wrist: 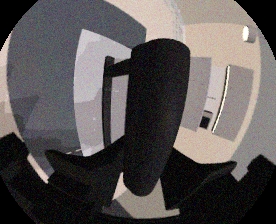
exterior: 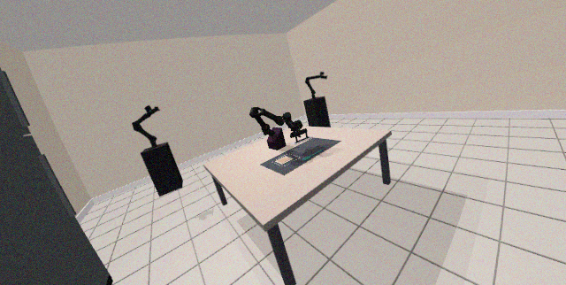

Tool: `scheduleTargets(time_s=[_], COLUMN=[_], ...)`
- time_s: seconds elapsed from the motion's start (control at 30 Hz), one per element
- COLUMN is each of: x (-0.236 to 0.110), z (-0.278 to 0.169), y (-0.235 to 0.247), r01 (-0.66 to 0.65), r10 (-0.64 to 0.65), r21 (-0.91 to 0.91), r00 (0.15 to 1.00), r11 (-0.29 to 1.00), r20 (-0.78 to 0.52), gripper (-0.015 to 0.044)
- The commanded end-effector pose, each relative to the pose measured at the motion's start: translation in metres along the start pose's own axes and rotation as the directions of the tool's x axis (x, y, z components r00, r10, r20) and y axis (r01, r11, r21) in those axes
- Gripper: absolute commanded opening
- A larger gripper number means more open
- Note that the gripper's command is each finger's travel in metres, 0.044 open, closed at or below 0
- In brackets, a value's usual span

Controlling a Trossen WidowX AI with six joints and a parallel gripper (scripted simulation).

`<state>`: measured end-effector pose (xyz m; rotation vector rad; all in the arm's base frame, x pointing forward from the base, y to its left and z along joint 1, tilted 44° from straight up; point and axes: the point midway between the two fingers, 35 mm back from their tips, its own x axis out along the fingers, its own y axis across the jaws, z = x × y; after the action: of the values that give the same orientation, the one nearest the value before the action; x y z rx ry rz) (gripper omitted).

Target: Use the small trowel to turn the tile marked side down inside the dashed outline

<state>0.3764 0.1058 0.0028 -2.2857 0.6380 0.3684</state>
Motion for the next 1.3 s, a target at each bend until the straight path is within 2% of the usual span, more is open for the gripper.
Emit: scheduleTargets(time_s=[0.0, 1.17, 1.27], x=[-0.0009, 0.0004, 0.0037], z=[0.0012, -0.0002, 0.0075], y=[-0.0042, -0.0003, -0.0009], r01=[0.010, -0.001, -0.006], r10=[-0.010, 0.001, 0.007], r21=[0.011, 0.001, -0.040], r00=[1.000, 1.000, 1.000], r11=[1.000, 1.000, 0.999], r20=[0.002, -0.001, 0.030], gripper=[0.0000, 0.0000, 0.0000])
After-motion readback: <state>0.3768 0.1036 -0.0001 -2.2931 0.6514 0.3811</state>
